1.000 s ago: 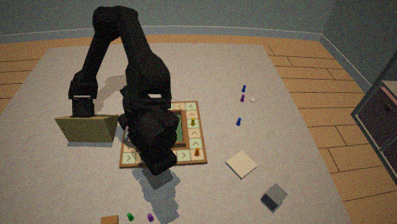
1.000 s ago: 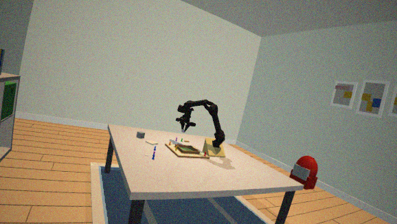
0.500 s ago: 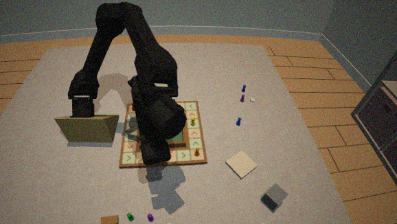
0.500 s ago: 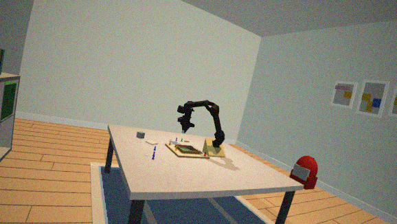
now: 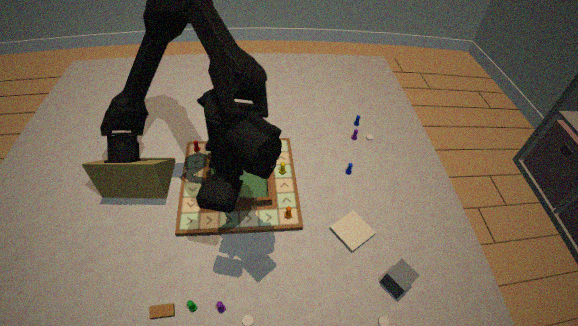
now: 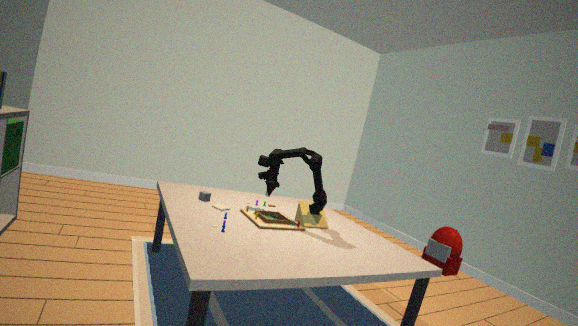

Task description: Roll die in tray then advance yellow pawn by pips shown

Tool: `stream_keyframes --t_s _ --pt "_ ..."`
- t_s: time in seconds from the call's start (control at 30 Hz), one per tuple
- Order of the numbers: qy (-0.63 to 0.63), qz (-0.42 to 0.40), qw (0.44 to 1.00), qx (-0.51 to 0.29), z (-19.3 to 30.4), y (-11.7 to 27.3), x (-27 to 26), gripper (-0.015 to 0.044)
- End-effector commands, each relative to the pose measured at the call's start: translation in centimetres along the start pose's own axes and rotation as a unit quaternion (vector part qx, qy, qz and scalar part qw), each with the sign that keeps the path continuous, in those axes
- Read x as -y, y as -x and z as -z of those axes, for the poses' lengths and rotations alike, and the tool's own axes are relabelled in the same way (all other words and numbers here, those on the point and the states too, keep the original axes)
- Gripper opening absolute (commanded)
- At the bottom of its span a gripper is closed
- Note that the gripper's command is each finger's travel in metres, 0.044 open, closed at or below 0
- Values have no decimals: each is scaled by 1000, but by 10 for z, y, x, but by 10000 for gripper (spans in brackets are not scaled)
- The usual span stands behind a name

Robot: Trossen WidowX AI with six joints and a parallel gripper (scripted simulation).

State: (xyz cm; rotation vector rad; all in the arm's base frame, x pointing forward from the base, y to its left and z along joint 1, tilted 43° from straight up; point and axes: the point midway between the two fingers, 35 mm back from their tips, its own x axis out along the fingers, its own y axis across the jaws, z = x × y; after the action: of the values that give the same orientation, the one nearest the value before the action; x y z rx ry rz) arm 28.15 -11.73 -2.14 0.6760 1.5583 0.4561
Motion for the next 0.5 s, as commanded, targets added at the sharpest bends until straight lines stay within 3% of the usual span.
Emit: stream_keyframes --t_s 0.0,0.47 --pt "-54 -1 999 0 0 -3 -12 0" --pt "-251 -2 968 0 3 -10 -47 0"
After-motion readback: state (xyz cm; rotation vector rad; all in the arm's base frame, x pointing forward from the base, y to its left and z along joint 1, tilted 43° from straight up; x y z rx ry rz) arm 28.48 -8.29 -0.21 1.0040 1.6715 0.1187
